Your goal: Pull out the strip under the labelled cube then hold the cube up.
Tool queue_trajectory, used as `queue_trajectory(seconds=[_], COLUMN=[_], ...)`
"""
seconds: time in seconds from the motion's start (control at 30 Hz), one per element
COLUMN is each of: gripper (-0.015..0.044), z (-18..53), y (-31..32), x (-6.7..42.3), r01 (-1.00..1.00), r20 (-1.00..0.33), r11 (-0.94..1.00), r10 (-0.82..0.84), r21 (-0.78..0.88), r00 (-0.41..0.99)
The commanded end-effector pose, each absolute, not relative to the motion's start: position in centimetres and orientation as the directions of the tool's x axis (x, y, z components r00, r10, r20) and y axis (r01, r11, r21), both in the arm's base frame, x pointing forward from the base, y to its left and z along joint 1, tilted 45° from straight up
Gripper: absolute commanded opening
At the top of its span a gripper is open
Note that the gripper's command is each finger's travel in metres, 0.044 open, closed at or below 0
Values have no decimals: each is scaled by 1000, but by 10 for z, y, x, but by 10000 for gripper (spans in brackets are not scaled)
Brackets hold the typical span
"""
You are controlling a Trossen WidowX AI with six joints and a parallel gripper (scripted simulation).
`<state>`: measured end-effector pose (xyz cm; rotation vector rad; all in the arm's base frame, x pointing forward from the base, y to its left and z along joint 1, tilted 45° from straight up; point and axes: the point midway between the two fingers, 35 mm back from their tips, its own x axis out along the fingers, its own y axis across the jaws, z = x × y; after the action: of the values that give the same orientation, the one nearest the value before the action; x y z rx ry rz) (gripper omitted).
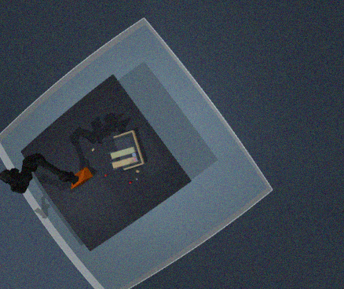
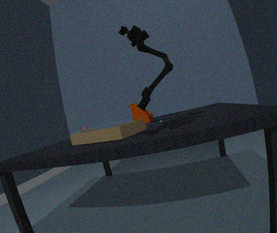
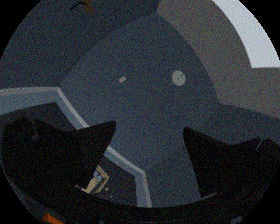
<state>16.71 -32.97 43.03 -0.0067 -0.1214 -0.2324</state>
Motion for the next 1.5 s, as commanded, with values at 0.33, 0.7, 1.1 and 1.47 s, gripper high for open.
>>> queue_trajectory(seconds=[0.33, 0.7, 1.1, 1.47], gripper=[400, 400, 400, 243], z=[246, 101, 71, 40], y=[-270, -144, -110, -110], x=[288, 317, 310, 334], r01=[51, 60, 81, 150], r20=[-95, -358, -421, -552], r11=[889, 734, 705, 696], r10=[-8, 256, 323, 399], r21=[454, 676, 705, 702], r00=[995, 898, 848, 732])
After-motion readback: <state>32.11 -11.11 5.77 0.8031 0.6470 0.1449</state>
